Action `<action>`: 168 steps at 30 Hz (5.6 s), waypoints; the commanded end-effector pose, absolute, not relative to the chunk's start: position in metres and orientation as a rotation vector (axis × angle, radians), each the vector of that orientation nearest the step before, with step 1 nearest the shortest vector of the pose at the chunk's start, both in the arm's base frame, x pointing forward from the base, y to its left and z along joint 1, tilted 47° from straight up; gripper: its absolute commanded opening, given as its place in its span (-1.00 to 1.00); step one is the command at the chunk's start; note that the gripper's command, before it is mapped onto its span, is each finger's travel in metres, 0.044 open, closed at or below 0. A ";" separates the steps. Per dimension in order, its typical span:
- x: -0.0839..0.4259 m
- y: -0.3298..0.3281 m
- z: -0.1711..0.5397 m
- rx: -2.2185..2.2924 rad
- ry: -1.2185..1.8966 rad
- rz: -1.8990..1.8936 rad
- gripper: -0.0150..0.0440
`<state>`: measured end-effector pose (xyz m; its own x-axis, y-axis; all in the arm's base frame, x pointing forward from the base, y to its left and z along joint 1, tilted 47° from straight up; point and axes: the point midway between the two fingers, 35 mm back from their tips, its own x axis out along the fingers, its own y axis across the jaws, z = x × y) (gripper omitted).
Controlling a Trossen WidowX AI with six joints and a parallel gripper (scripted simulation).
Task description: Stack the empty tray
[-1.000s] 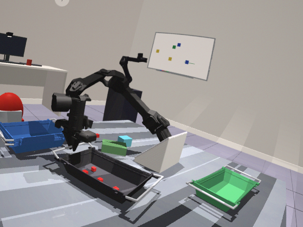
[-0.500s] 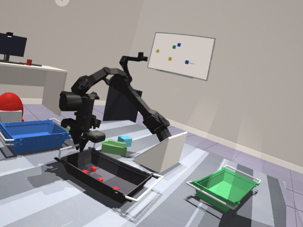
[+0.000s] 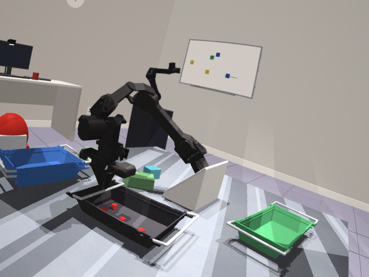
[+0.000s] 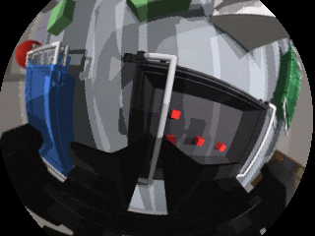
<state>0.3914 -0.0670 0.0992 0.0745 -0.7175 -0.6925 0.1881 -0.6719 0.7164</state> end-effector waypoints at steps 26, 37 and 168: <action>0.392 -0.054 0.114 1.679 -0.530 -1.668 -0.22; 0.391 -0.046 0.120 1.668 -0.506 -1.668 -0.22; 0.354 0.088 -0.041 -0.795 1.463 -0.464 -0.22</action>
<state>0.3540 0.0881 -0.0403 0.0872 -0.7151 -0.6935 -0.1817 0.6731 -0.7169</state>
